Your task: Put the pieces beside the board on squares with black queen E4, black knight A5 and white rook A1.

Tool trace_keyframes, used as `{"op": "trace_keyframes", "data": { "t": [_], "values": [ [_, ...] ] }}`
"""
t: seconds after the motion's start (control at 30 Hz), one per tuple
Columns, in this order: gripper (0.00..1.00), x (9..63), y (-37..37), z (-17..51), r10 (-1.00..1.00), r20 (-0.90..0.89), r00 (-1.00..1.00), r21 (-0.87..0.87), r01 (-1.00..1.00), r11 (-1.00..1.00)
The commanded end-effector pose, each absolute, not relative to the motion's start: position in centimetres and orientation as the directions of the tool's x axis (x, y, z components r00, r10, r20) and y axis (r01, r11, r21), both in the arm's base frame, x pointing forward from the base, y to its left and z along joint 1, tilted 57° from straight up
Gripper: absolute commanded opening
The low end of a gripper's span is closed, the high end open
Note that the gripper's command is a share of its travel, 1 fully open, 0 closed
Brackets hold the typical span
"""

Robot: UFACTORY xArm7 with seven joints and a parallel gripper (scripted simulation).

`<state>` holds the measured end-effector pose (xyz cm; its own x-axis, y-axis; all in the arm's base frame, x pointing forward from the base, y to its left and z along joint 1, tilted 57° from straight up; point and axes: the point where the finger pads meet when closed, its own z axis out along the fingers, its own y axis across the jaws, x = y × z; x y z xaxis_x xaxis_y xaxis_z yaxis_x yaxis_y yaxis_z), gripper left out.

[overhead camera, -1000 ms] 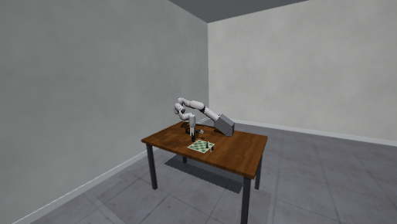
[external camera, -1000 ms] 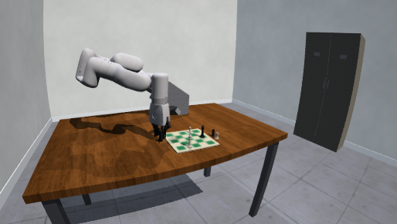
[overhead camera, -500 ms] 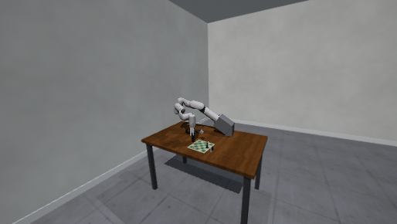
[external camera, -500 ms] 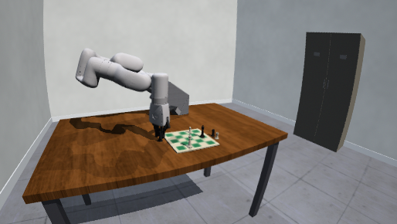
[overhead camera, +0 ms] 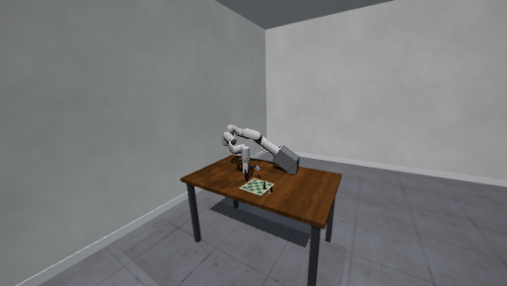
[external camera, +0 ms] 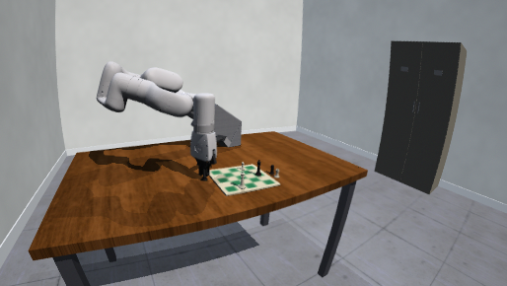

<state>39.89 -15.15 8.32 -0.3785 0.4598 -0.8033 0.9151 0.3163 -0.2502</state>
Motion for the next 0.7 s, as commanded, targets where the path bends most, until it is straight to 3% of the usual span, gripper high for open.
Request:
{"op": "trace_keyframes", "data": {
  "t": [0.0,0.67],
  "values": [
    [0.0,39.98,-14.99,8.38,0.459,-0.804,-0.379,-0.248,0.914,0.32],
    [0.0,39.94,-14.7,8.57,0.459,-0.804,-0.379,-0.248,0.914,0.32]
  ]
}}
